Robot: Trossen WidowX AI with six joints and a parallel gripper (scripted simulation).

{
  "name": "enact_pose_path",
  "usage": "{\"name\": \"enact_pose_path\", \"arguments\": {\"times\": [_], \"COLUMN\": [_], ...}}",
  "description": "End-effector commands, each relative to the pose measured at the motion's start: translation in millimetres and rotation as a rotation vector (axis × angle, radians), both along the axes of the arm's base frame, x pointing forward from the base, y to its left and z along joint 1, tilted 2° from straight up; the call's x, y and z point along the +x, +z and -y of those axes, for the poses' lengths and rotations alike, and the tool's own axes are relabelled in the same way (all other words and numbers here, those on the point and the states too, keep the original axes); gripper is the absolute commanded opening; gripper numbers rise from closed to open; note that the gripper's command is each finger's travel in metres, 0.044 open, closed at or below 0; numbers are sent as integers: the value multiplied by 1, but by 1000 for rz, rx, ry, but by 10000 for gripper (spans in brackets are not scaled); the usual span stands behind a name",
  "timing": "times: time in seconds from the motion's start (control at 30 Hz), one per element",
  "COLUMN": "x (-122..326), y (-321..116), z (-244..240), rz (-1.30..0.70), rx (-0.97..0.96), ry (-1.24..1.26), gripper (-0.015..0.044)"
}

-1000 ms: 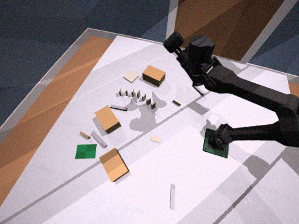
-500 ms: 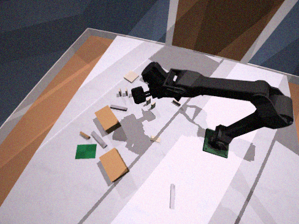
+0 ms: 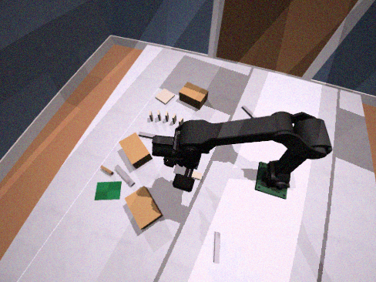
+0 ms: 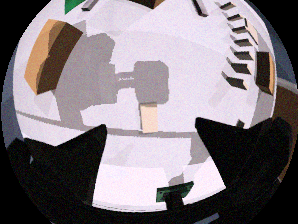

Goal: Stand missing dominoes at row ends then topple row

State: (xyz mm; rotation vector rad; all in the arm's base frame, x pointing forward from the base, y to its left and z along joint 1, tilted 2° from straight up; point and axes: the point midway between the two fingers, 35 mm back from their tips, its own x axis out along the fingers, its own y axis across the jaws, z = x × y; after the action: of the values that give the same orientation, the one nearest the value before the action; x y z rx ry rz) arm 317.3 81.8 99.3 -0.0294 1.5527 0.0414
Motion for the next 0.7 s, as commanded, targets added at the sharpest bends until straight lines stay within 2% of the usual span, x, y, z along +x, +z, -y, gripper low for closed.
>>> {"name": "enact_pose_path", "arguments": {"times": [0.0,0.27,0.67], "x": [-3,-2,-4], "y": [0,-59,-76], "z": [1,0,3], "rz": [-14,-14,-15], "rx": [7,7,7], "ry": [15,15,15], "gripper": [440,440,440]}}
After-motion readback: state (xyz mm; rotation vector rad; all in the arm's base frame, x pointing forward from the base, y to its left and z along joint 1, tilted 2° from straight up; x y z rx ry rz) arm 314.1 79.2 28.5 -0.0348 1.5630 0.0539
